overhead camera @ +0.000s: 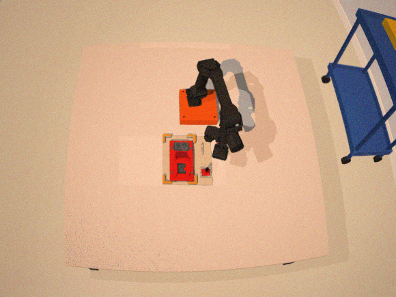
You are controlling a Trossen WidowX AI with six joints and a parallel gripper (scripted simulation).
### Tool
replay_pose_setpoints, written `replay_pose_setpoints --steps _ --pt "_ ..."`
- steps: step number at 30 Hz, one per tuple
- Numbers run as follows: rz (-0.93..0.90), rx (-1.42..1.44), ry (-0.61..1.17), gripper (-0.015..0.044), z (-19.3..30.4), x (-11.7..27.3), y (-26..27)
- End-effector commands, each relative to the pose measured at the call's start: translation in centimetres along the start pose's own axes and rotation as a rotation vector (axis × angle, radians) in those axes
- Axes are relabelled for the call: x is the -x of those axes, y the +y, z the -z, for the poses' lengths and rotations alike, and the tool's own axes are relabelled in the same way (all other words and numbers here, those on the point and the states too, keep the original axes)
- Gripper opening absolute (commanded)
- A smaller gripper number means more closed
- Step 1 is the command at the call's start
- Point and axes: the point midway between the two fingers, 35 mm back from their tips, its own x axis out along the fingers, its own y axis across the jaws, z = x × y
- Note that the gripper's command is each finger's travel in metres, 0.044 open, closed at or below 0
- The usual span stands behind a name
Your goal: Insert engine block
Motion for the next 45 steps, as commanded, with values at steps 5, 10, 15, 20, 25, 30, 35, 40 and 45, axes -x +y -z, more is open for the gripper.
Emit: replay_pose_setpoints --steps 5,10,15,20,25,30,35,40,45 --pt "0.004 0.2 0.005 0.0 -1.1 -0.8 1.5" --pt "0.002 0.337 0.003 0.0 -2.0 -1.3 2.4" --pt "0.0 0.474 0.001 0.0 -2.9 -1.8 3.3" --pt "-0.002 0.611 -0.002 0.0 -3.9 -2.4 4.2" --pt "0.002 0.743 -0.005 0.0 -5.0 -2.9 5.0" --pt "0.007 0.875 -0.008 0.0 -6.2 -3.5 5.7" --pt "0.002 1.011 -0.007 0.0 -7.2 -4.0 6.4" --pt "-0.002 1.147 -0.007 0.0 -8.3 -4.5 7.0" --pt "0.0 1.281 -0.009 0.0 -9.4 -5.0 7.7"
